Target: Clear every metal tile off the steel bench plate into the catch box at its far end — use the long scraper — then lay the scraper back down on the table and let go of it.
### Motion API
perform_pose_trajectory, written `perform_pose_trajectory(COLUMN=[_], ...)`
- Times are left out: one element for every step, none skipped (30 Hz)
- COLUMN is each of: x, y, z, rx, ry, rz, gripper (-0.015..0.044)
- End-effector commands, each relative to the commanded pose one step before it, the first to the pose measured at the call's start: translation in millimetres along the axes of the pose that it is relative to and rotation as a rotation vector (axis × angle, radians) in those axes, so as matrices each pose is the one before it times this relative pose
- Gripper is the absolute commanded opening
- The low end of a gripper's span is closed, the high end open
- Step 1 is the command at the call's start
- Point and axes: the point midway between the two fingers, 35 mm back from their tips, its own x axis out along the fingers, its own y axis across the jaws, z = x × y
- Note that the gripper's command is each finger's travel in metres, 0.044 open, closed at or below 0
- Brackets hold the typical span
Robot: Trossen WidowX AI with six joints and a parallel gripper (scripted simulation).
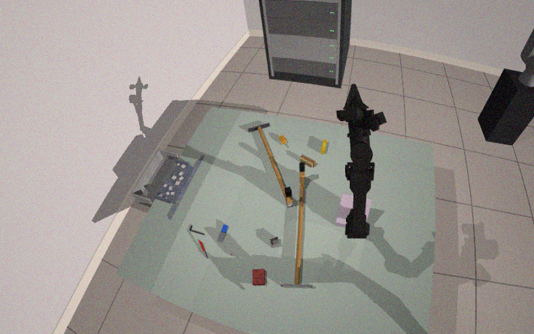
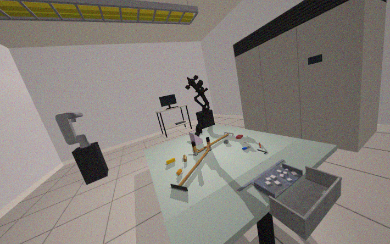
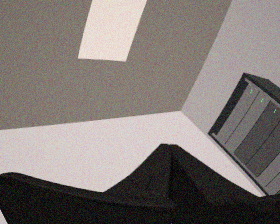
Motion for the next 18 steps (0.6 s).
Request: perform_pose_trajectory(x=[3.79,0.83,0.83,0.84,0.84,0.84,0.85,0.85,0.85,0.85,0.86,0.86,0.86,0.86,0.87,0.87,0.87,0.88], y=[-6.88,-1.4,-1.39,-1.38,-1.37,-1.36,-1.35,-1.34,-1.33,-1.32,-1.31,-1.3,-1.29,-1.28,-1.27,-1.26,-1.25,-1.24], z=[-7.26,-1.47,-1.48,-1.49,-1.49,-1.5,-1.51,-1.51,-1.52,-1.52,-1.53,-1.53,-1.54,-1.55,-1.55,-1.56,-1.56,-1.57], rx=[-0.0245,-0.0048,-0.0048,-0.0048,-0.0048,-0.0048,-0.0048,-0.0048,-0.0048,-0.0048,-0.0048,-0.0048,-0.0048,-0.0048,-0.0048,-0.0048,-0.0048,-0.0048], ry=[0.02439,0.0045,0.00453,0.00455,0.00457,0.00459,0.00462,0.00464,0.00466,0.00468,0.0047,0.00472,0.00474,0.00476,0.00479,0.00481,0.00483,0.00485], rz=[-0.02012,-0.00438,-0.00436,-0.00433,-0.00431,-0.00429,-0.00426,-0.00424,-0.00422,-0.00419,-0.00417,-0.00415,-0.00412,-0.0041,-0.00407,-0.00405,-0.00402,-0.004], gripper=[0.0,0.0,0.0,0.0,0.0,0.0,0.0,0.0,0.0,0.0,0.0,0.0,0.0,0.0,0.0,0.0,0.0,0.0])
